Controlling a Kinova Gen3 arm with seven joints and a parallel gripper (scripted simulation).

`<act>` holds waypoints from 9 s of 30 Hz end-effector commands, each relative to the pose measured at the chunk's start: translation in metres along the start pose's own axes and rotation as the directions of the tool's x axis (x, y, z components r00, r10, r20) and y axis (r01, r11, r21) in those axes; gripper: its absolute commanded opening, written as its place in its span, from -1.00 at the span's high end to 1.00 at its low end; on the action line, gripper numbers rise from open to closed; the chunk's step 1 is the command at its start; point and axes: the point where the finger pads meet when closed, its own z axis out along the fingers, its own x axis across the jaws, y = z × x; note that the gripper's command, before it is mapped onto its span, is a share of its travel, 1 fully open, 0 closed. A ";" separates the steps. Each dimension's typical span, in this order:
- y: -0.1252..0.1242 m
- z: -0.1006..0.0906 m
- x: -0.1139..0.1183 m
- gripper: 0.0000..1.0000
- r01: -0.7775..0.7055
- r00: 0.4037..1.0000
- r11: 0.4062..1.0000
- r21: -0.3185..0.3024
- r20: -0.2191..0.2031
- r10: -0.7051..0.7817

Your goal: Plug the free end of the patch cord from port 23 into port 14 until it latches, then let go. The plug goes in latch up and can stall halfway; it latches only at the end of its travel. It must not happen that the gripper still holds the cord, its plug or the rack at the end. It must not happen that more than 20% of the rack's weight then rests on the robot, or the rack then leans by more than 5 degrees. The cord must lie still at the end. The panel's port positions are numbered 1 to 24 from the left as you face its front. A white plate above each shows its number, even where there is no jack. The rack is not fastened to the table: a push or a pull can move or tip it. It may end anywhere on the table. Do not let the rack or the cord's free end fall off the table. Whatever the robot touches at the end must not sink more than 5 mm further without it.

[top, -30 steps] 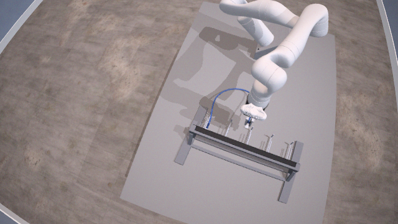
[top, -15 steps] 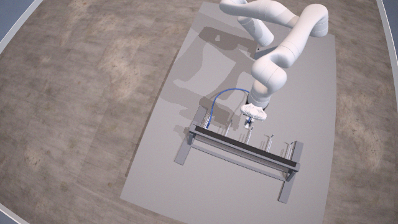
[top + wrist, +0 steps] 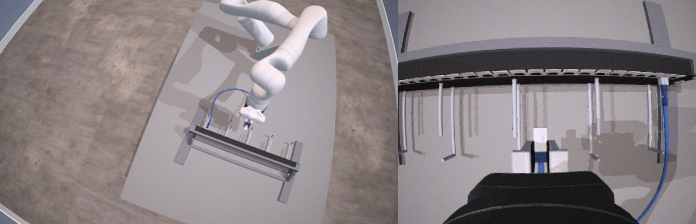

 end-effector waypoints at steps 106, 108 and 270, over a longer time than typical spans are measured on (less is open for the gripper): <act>-0.053 0.023 -0.004 1.00 -0.007 1.000 1.000 0.012 0.007 0.007; -0.053 0.023 -0.004 1.00 -0.007 1.000 1.000 0.012 0.007 0.007; -0.055 0.020 -0.002 1.00 -0.009 1.000 1.000 0.004 0.005 0.009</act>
